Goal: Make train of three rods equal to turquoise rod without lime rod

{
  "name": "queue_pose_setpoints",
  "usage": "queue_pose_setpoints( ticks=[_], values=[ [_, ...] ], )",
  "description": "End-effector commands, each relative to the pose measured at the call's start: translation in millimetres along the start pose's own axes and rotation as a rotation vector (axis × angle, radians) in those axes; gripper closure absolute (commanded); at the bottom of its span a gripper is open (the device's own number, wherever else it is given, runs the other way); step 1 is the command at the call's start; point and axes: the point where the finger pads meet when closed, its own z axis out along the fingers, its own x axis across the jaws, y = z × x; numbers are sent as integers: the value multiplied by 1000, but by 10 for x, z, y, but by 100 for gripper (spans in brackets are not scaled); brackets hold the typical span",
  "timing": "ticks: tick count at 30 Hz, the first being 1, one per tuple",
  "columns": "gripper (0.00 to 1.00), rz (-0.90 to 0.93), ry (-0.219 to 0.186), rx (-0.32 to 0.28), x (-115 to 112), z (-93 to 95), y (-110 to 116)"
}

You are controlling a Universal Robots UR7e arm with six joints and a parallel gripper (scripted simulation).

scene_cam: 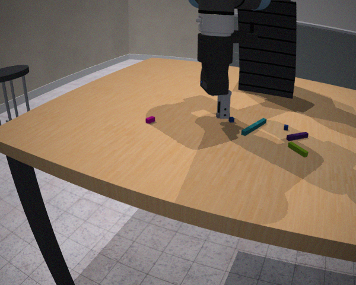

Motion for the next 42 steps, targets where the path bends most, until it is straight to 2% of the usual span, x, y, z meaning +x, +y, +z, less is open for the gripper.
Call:
queue_pose_setpoints(
  ticks=[1, 29, 42],
  values=[
    [76, 1, 1, -3, 1, 3, 15],
    [76, 1, 1, -3, 1, 3, 16],
    [76, 2, 2, -4, 4, 77, 26]
  ],
)
